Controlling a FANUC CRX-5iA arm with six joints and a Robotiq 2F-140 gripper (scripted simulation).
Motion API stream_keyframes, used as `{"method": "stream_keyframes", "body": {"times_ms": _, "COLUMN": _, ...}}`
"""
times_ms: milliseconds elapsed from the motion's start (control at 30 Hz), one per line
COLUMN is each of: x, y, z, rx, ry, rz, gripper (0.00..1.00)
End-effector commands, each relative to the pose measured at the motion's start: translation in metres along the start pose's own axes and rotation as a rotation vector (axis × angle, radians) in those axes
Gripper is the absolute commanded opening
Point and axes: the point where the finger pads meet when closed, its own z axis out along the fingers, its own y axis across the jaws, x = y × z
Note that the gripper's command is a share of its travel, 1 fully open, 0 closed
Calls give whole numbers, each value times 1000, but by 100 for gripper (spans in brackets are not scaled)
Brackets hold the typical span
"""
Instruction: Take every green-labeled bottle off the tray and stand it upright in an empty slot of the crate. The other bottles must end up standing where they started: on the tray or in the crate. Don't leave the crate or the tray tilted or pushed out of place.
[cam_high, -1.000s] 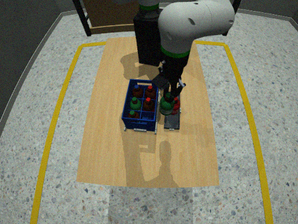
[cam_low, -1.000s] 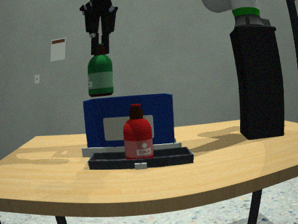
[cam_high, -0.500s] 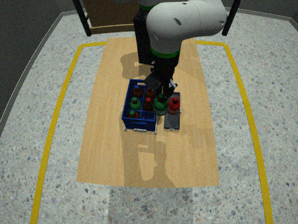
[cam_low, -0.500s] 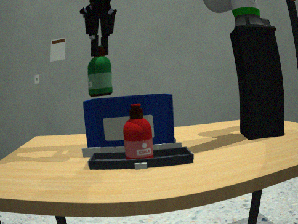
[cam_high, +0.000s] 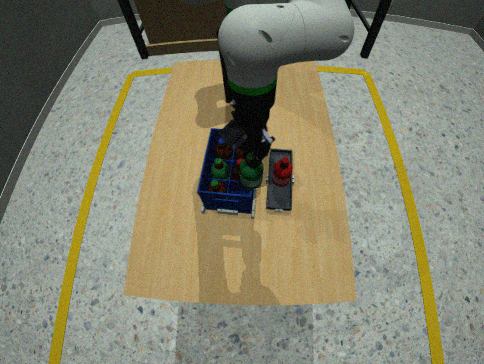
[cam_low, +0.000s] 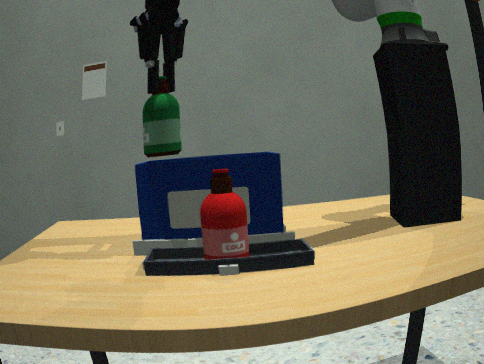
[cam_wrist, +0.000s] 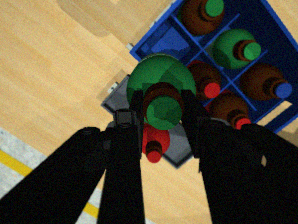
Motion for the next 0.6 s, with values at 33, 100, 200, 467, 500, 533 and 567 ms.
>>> {"method": "stream_keyframes", "body": {"times_ms": 33, "x": 7, "y": 4, "z": -1, "rx": 2, "ry": 2, "rz": 0, "gripper": 10}}
{"method": "stream_keyframes", "body": {"times_ms": 100, "x": 11, "y": 6, "z": -1, "rx": 2, "ry": 2, "rz": 0, "gripper": 10}}
{"method": "stream_keyframes", "body": {"times_ms": 200, "x": 12, "y": 7, "z": -1, "rx": 2, "ry": 2, "rz": 0, "gripper": 10}}
{"method": "stream_keyframes", "body": {"times_ms": 467, "x": 23, "y": 15, "z": -1, "rx": 2, "ry": 2, "rz": 0, "gripper": 10}}
{"method": "stream_keyframes", "body": {"times_ms": 500, "x": 24, "y": 16, "z": -1, "rx": 2, "ry": 2, "rz": 0, "gripper": 10}}
{"method": "stream_keyframes", "body": {"times_ms": 533, "x": 25, "y": 16, "z": -1, "rx": 2, "ry": 2, "rz": 0, "gripper": 10}}
{"method": "stream_keyframes", "body": {"times_ms": 567, "x": 26, "y": 17, "z": -1, "rx": 2, "ry": 2, "rz": 0, "gripper": 10}}
